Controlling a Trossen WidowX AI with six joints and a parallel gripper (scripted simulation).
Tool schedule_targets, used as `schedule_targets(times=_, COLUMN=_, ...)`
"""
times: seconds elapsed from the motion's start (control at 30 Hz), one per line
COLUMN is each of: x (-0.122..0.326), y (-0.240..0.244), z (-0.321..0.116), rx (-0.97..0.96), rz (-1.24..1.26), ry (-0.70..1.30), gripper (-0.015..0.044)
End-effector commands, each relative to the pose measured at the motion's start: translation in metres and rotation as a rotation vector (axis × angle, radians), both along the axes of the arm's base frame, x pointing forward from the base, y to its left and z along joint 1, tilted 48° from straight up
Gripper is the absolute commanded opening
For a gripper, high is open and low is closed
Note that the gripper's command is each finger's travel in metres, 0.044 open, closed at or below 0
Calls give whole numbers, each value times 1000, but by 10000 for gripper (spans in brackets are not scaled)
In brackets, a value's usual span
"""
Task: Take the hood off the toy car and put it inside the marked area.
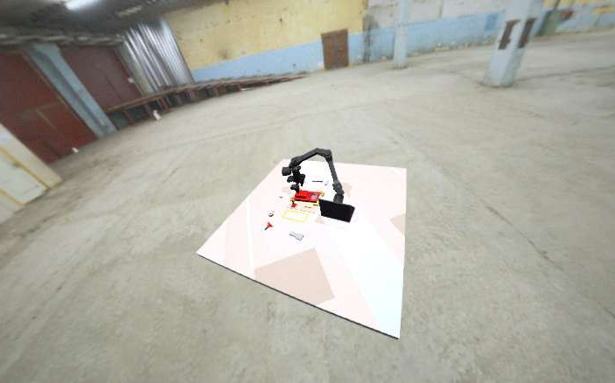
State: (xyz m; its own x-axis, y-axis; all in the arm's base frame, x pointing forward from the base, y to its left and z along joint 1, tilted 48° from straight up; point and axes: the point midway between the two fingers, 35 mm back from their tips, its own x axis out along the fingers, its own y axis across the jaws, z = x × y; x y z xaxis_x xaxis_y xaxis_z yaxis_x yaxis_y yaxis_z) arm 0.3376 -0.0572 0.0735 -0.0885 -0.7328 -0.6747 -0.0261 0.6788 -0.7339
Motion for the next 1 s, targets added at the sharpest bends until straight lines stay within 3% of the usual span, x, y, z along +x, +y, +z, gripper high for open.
schedule_targets(times=0.0, x=-2, y=-4, z=-3, rx=-3, rz=0, ry=10, gripper=440)
schedule_targets(times=0.97, x=-4, y=-18, z=-15, rx=-5, rz=0, ry=10, gripper=440)
